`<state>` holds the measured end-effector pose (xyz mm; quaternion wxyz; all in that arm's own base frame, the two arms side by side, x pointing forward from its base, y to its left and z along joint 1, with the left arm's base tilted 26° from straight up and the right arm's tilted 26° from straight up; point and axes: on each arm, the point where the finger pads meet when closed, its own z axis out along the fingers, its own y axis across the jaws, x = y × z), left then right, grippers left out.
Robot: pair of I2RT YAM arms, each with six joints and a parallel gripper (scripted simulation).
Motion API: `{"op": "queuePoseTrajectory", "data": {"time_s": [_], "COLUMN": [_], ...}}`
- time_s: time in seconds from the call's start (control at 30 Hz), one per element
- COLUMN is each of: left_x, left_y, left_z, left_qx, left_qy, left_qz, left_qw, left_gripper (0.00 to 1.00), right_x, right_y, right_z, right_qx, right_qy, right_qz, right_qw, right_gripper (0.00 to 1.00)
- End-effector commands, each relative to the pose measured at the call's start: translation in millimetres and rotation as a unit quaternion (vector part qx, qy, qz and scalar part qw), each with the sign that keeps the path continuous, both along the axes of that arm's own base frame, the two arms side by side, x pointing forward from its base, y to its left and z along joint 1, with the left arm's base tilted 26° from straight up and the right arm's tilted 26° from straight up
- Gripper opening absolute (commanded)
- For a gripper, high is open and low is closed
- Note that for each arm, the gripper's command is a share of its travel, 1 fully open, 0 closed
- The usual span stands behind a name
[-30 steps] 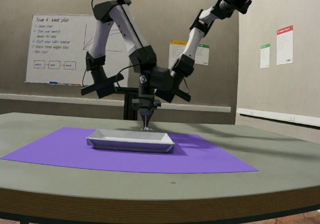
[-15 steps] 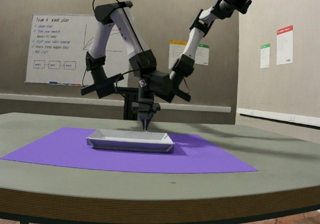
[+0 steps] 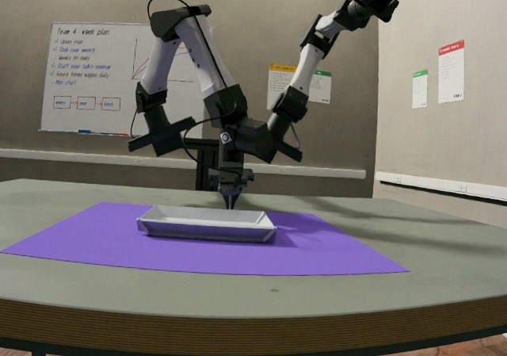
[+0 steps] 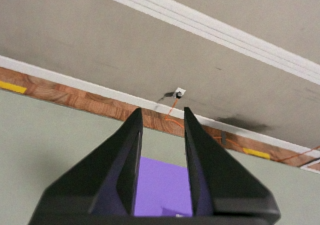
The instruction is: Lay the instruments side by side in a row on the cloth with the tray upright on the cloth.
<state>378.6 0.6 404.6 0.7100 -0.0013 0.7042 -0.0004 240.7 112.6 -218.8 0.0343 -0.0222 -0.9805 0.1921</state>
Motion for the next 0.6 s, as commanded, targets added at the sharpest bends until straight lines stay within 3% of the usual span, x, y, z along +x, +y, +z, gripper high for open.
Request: {"op": "queuePoseTrajectory", "data": {"time_s": [0.0, 0.27, 0.4, 0.57], "left_x": [1, 1, 1, 1], "left_y": [-2, -2, -2, -2], "left_z": [-6, -6, -6, -6], "left_qx": [0.003, 0.003, 0.003, 0.003], "left_qy": [0.015, 0.015, 0.015, 0.015], "left_qz": [0.001, 0.001, 0.001, 0.001], "left_qw": [1.0, 1.0, 1.0, 1.0], "left_gripper": [0.32, 0.32, 0.32, 0.32], "right_x": [4, 11, 4, 17], "right_y": [-6, 13, 8, 4], "right_z": [-8, 5, 1, -2], "right_qx": [0.0, 0.013, 0.006, 0.012], "right_qy": [-0.003, -0.036, -0.023, -0.03], "right_qz": [-0.001, 0.017, 0.02, -0.001], "right_qw": [1.0, 0.999, 1.0, 0.999], "right_gripper": [0.06, 0.06, 0.06, 0.1]}}
